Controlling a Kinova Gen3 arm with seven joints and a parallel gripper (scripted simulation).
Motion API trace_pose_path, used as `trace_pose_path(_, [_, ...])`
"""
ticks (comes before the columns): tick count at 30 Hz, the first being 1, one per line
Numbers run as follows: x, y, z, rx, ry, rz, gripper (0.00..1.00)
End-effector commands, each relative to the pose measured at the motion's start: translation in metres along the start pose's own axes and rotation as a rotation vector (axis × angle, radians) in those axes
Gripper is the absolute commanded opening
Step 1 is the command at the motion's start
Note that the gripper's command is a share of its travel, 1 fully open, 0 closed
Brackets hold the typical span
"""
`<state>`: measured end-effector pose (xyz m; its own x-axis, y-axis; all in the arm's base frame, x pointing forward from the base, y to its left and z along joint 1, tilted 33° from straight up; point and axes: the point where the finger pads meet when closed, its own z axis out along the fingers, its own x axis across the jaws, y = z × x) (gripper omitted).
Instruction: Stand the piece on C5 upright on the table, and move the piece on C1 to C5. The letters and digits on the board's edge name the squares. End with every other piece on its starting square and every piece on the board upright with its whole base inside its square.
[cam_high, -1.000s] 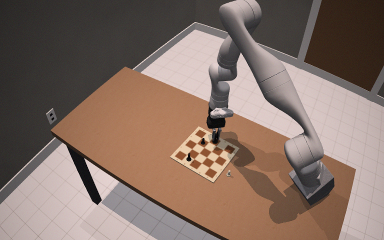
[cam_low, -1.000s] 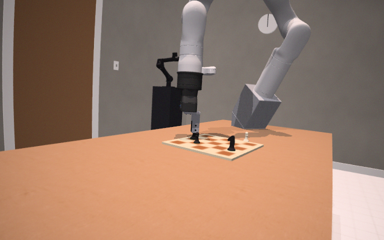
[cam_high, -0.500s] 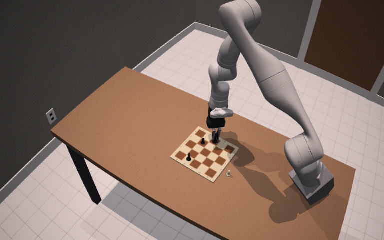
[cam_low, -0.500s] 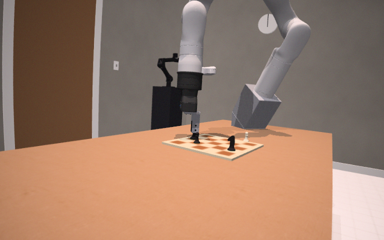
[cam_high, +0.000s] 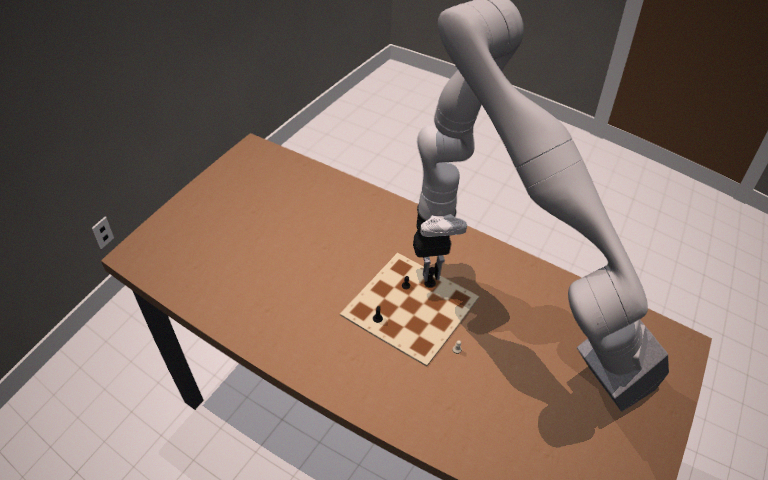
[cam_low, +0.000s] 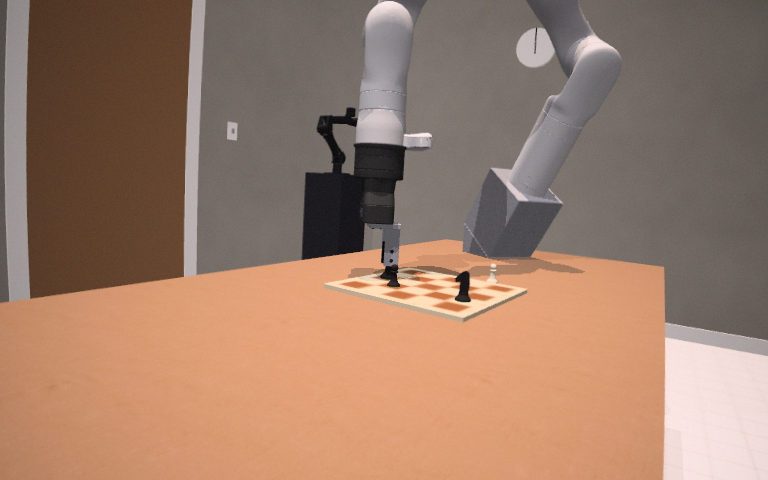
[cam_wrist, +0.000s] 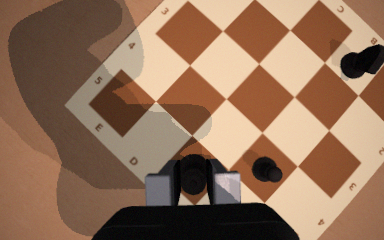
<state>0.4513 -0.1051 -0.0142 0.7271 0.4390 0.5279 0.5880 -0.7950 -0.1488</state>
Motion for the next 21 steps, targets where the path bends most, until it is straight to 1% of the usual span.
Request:
trace_pose_path(1, [0.0000, 0.0007, -0.0007, -0.002, 0.000, 0.000, 0.48])
trace_pose_path(2, [0.0000, 0.0007, -0.0007, -0.002, 0.000, 0.000, 0.63])
trace_pose_path(6, [0.0000, 0.0007, -0.0007, -0.002, 0.000, 0.000, 0.63])
trace_pose_path(7, [0.0000, 0.0007, -0.0007, -0.002, 0.000, 0.000, 0.79])
trace_pose_path(21, [0.0000, 0.0007, -0.0026, -0.002, 0.000, 0.000, 0.79])
